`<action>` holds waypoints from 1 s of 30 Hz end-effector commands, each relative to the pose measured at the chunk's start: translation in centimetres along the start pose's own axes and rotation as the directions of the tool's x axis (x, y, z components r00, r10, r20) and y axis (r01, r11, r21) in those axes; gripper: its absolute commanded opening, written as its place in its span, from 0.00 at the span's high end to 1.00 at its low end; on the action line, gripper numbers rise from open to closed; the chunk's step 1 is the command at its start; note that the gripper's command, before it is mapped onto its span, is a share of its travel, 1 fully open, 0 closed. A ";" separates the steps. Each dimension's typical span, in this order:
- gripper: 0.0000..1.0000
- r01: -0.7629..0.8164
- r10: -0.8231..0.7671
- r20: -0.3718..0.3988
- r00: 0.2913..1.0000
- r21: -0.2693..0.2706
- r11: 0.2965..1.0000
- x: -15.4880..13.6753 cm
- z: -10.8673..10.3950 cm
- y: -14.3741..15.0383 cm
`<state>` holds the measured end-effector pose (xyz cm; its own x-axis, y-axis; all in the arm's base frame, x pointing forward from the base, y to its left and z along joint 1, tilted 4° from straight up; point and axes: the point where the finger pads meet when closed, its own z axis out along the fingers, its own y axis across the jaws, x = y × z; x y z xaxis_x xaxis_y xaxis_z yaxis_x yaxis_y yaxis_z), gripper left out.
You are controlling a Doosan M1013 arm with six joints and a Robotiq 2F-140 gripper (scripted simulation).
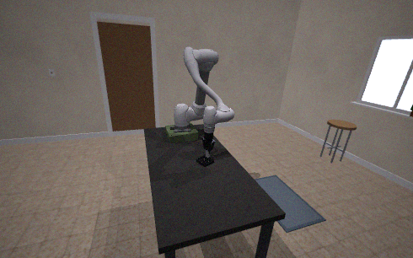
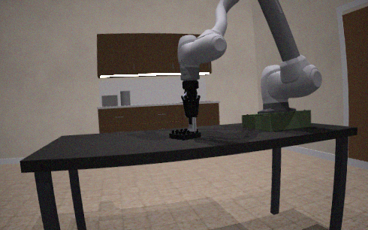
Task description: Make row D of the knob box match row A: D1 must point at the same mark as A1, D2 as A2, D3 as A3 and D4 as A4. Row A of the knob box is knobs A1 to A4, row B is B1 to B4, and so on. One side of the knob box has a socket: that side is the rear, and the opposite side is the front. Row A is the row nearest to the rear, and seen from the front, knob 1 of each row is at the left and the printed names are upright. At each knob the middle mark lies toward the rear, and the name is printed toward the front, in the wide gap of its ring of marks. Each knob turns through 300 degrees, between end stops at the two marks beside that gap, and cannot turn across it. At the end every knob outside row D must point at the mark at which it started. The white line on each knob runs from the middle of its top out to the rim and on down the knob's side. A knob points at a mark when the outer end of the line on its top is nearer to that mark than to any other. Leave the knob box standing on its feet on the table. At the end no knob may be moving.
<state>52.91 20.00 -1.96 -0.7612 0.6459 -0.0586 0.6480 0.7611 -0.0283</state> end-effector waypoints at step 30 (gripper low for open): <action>0.95 0.108 -0.108 0.002 0.994 0.003 0.994 -0.1 0.2 -0.2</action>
<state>52.92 19.97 -1.95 -0.8090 0.5851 -0.0570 0.5872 0.8087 -0.0332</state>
